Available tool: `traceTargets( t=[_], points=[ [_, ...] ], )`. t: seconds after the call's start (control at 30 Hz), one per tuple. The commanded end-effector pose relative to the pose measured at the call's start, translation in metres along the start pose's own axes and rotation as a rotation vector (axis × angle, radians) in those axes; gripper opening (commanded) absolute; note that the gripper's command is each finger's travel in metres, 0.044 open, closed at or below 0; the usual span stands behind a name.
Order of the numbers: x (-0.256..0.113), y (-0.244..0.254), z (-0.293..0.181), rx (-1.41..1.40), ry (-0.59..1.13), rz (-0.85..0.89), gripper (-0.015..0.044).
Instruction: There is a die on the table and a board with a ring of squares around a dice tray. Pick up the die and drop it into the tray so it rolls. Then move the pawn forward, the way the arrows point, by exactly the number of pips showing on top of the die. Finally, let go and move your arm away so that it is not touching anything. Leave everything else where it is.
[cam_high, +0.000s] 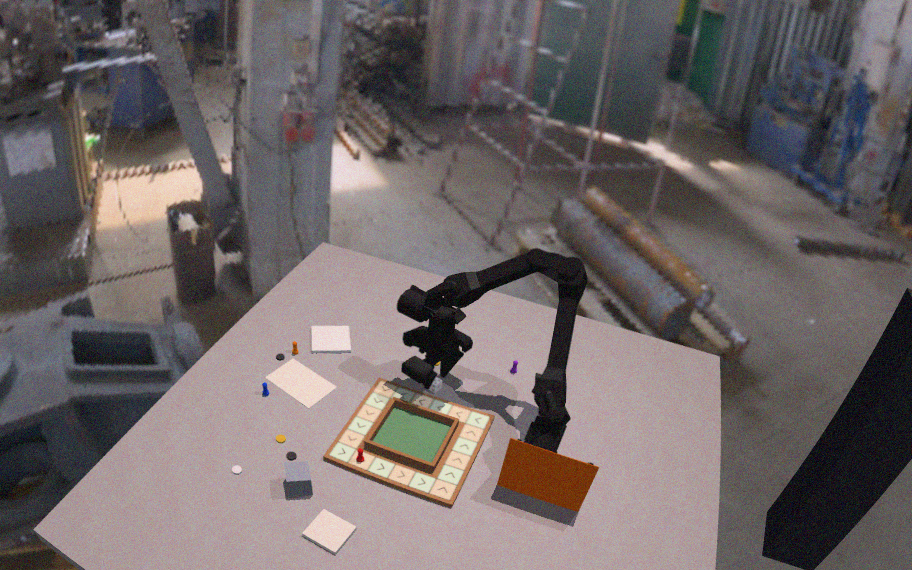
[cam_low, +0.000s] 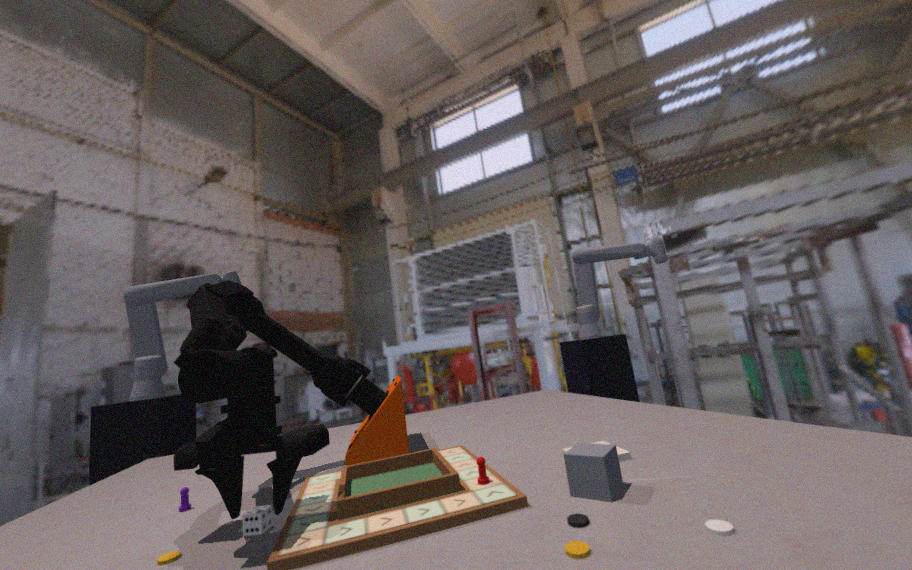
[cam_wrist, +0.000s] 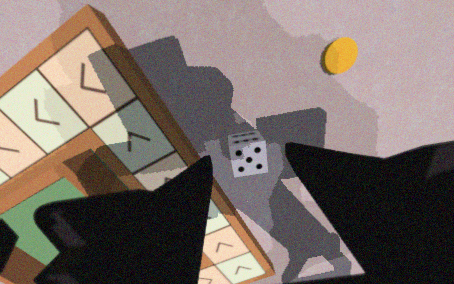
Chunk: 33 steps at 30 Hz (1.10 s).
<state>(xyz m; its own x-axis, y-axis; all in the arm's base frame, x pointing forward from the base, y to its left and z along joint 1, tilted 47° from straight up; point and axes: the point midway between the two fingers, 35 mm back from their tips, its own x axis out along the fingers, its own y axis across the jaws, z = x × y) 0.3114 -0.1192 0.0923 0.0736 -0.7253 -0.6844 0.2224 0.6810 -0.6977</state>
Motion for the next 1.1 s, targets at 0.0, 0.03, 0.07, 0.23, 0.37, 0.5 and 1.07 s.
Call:
traceTargets(
  t=[0.0,0.03,0.07,0.23,0.37,0.5,1.07],
  points=[
    [0.006,0.000,0.000,-0.005,-0.001,0.000,0.0275],
    [0.007,0.000,-0.001,-0.005,-0.001,-0.001,0.0275],
    [0.009,0.000,-0.001,-0.005,-0.001,-0.001,0.0275],
    [0.010,0.000,-0.001,-0.005,-0.001,-0.001,0.0196],
    [0.010,0.000,-0.001,-0.005,-0.001,-0.001,0.0111],
    [0.010,0.000,-0.001,-0.005,-0.001,-0.001,0.0084],
    [-0.058,0.008,0.010,-0.005,0.003,0.013,0.0000]
  ],
)
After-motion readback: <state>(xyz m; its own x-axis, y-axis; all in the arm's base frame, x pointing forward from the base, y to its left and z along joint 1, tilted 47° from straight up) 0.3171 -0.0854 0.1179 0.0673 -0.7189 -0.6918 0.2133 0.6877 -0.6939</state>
